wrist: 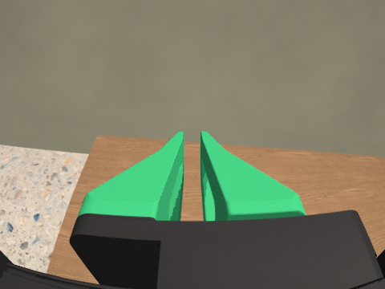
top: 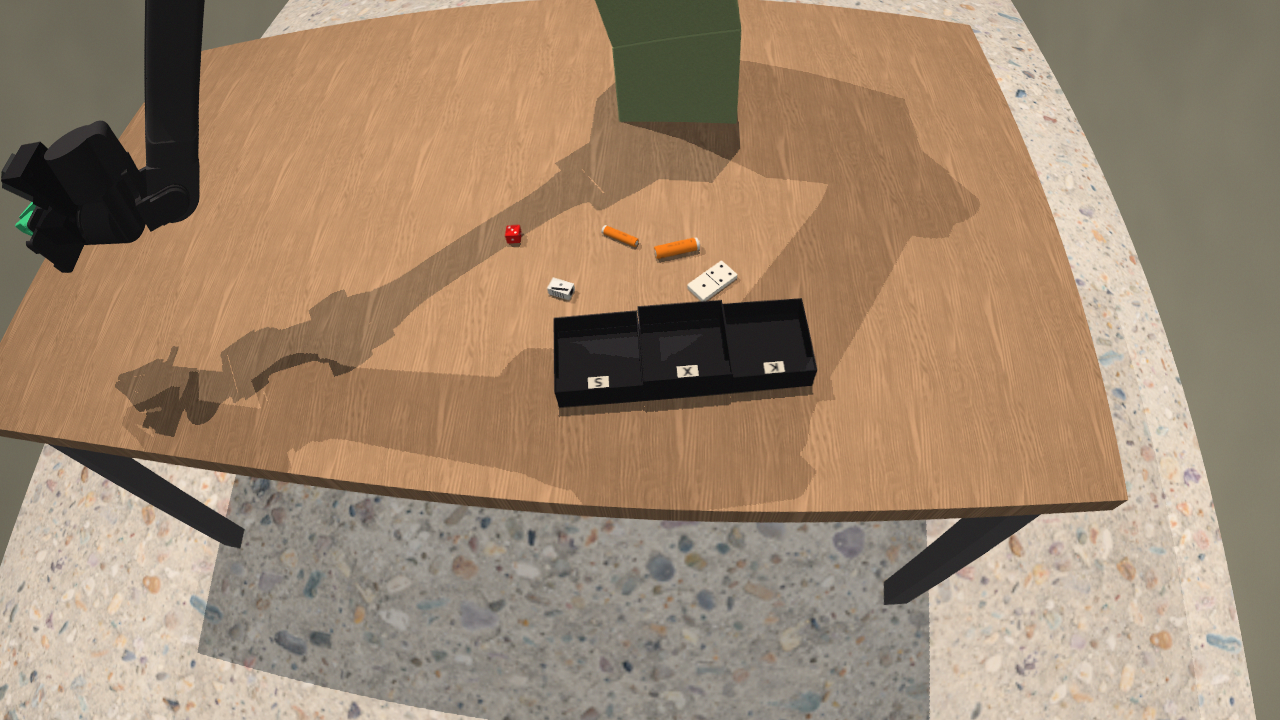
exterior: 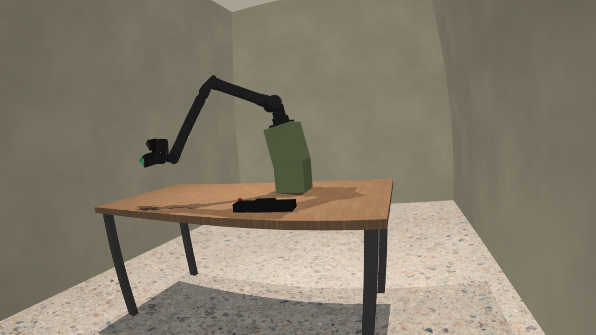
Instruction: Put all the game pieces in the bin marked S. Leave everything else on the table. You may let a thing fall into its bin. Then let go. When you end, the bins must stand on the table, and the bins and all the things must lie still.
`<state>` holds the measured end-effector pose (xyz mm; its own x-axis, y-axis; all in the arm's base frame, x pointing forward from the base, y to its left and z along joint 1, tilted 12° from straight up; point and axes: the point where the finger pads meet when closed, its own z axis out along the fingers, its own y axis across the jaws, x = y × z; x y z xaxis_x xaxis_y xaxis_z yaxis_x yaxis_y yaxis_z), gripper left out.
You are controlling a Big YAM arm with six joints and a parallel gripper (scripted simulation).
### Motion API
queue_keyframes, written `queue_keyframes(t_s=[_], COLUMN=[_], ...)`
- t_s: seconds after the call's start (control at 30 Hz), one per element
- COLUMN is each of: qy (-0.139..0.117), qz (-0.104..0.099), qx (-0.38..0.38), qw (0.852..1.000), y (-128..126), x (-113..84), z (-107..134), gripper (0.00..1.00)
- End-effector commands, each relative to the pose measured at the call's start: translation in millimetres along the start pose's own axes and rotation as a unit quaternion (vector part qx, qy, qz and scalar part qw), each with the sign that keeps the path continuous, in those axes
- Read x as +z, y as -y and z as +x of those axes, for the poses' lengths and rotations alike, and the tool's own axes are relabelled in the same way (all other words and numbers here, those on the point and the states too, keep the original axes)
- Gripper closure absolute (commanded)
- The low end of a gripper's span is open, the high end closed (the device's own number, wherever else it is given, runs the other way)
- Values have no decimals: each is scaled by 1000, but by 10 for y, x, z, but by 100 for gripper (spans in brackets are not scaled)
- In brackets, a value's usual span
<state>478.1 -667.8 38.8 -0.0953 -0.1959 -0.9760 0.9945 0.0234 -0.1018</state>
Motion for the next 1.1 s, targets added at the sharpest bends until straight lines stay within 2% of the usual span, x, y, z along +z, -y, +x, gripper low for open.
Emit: queue_keyframes(t_s=[0.0, 0.03, 0.07, 0.1, 0.13, 0.2, 0.23, 0.3, 0.33, 0.37, 0.47, 0.53, 0.57, 0.63, 0.7, 0.77, 0.8, 0.87, 0.93, 0.97, 1.07], qy=[11, 10, 1, -12, -17, -19, -30, -30, -43, -48, -49, -74, -79, -80, -80, -105, -110, -110, -135, -139, -140], qz=[-16, -17, -39, -58, -67, -63, -86, -86, -106, -114, -111, -152, -160, -157, -157, -197, -205, -205, -237, -248, -245], qx=[18, 16, 13, 4, 1, 1, -8, -8, -17, -20, -20, -38, -42, -42, -42, -61, -65, -65, -85, -89, -89], qw=[1000, 1000, 999, 998, 998, 998, 996, 996, 993, 992, 992, 985, 983, 983, 983, 973, 970, 970, 958, 955, 955], y=[-361, -367, -370, -431, -492, -604, -669, -669, -723, -777, -926, -1028, -1075, -1157, -1186, -1271, -1308, -1308, -1329, -1402, -1487], x=[-89, -102, -165, -224, -282, -397, -462, -462, -527, -591, -776, -920, -990, -1128, -1172, -1326, -1401, -1401, -1512, -1635, -1865], z=[-204, -167, -382, -380, -378, -373, -372, -372, -368, -365, -356, -348, -343, -332, -328, -317, -311, -311, -283, -289, -267], gripper=[91, 91, 91, 91, 91, 91, 91, 91, 91, 91, 91, 91, 91, 91, 91, 91, 91, 91, 91, 91, 91])
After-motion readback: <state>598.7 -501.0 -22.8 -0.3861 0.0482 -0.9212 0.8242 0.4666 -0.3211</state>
